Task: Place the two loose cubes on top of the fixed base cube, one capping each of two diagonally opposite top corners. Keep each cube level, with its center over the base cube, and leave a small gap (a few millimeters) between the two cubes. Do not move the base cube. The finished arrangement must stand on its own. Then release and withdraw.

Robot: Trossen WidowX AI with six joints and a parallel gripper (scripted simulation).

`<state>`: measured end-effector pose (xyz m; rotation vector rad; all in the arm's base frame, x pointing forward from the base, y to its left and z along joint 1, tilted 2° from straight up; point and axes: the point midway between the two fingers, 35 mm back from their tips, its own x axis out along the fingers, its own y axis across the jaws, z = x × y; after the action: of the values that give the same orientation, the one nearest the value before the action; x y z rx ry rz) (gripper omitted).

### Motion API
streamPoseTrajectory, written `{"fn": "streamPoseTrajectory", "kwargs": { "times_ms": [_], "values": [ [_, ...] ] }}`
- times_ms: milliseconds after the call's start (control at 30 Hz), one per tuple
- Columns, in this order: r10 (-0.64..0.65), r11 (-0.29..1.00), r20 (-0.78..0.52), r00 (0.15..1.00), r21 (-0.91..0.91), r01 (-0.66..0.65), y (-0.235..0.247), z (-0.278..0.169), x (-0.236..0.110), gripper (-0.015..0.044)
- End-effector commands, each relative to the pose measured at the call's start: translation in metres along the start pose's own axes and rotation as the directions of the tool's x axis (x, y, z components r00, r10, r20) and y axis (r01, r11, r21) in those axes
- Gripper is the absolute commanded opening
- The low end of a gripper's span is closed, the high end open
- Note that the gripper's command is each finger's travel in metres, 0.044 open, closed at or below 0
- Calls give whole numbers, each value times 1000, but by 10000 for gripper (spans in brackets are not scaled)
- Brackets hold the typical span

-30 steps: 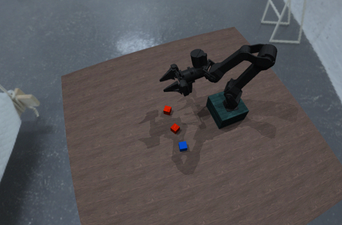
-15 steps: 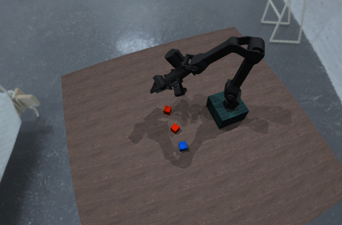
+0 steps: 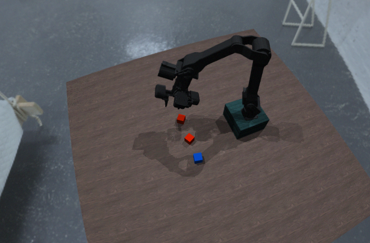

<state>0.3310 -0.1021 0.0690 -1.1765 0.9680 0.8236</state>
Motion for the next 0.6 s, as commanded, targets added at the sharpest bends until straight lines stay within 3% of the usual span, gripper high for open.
{"fn": "streamPoseTrajectory", "kwargs": {
  "times_ms": [0,200,433,567],
  "values": [
    [143,980,-46,989,147,-135,9,3,-2,265],
    [335,895,-128,934,352,-273,21,8,-16,265],
    [340,892,-130,931,358,-276,21,8,-15,265],
    [341,892,-131,931,358,-276,32,3,19,265]
  ]
}}
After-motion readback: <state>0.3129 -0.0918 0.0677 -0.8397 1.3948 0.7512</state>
